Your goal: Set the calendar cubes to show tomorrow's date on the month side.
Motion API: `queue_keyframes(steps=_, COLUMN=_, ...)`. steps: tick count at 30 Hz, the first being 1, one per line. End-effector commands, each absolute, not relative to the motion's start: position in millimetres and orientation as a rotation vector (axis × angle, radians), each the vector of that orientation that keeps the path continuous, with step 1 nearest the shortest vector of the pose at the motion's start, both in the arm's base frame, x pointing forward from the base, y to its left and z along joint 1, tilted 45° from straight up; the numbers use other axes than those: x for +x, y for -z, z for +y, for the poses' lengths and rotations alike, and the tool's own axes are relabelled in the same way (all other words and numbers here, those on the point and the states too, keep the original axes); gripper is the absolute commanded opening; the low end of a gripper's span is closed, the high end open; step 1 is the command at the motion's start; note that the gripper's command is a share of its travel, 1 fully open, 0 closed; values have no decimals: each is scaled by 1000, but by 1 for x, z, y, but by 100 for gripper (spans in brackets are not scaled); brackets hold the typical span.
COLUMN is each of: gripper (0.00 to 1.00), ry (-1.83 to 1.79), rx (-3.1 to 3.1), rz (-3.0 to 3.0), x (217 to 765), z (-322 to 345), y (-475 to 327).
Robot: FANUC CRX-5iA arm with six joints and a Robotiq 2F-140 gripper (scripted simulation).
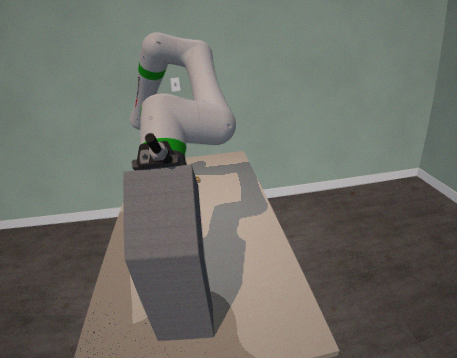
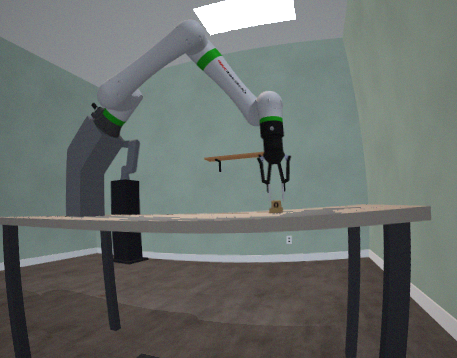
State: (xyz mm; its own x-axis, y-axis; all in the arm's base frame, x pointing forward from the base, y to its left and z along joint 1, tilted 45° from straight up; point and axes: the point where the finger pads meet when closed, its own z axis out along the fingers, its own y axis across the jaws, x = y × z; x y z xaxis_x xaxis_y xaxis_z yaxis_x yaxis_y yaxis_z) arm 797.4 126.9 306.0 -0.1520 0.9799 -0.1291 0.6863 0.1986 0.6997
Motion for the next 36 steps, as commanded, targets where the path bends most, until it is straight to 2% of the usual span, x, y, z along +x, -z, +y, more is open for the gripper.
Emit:
queue_keyframes(steps=1, gripper=36, ry=-667, rx=1548, rz=1908, x=797, z=127, y=-306)
queue_keyframes(steps=36, gripper=36, ry=-667, rx=1548, rz=1908, x=816, z=127, y=-288)
